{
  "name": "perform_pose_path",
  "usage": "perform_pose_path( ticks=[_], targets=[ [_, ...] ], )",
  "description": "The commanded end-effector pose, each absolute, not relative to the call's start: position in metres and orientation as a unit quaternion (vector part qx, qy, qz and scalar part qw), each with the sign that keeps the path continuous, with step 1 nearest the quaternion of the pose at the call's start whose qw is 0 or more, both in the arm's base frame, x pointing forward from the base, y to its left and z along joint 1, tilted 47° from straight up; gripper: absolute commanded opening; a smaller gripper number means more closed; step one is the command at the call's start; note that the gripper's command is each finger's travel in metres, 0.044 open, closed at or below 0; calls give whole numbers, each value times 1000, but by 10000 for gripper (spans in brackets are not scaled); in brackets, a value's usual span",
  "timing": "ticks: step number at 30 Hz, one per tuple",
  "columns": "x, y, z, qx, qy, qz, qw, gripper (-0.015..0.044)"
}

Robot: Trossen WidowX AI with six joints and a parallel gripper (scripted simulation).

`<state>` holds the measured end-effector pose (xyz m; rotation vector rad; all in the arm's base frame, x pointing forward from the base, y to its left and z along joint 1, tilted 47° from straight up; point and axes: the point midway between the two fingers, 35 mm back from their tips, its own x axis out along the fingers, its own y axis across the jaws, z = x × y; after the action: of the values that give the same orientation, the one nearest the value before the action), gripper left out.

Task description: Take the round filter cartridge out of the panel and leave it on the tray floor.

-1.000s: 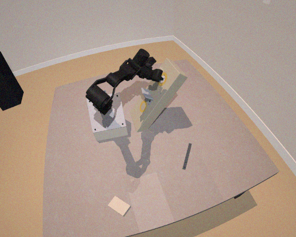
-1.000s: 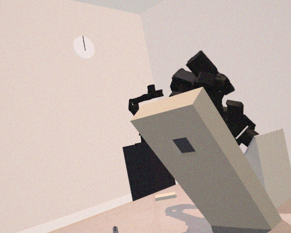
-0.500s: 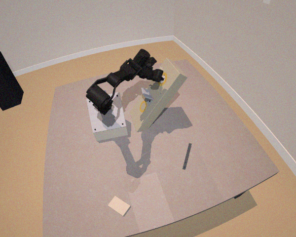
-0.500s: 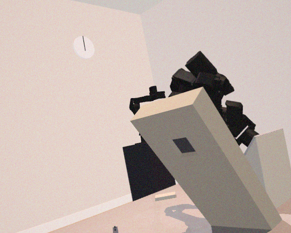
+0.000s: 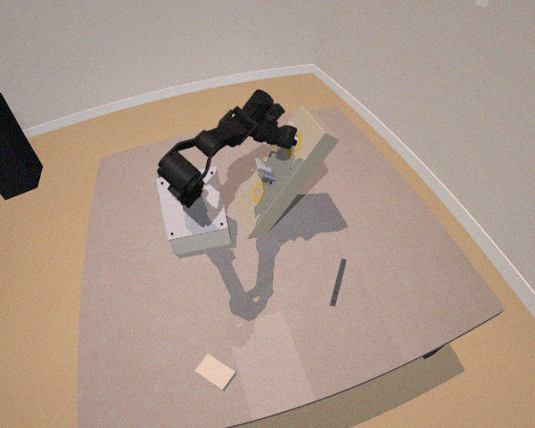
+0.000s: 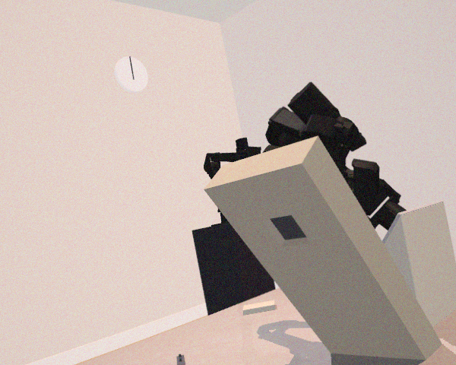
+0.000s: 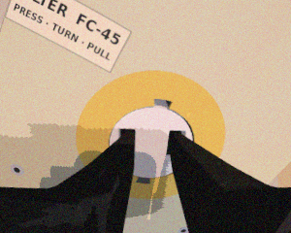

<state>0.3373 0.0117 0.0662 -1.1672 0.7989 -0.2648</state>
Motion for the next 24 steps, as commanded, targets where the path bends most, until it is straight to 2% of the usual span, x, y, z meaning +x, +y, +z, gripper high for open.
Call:
perform_pose_path(
  ticks=[1,17,24],
  targets=[
    [340,10,64,-536,368,-120,750,98],
    [343,7,62,-536,368,-120,750,98],
    [340,11,65,-538,365,-122,751,51]
  ],
)
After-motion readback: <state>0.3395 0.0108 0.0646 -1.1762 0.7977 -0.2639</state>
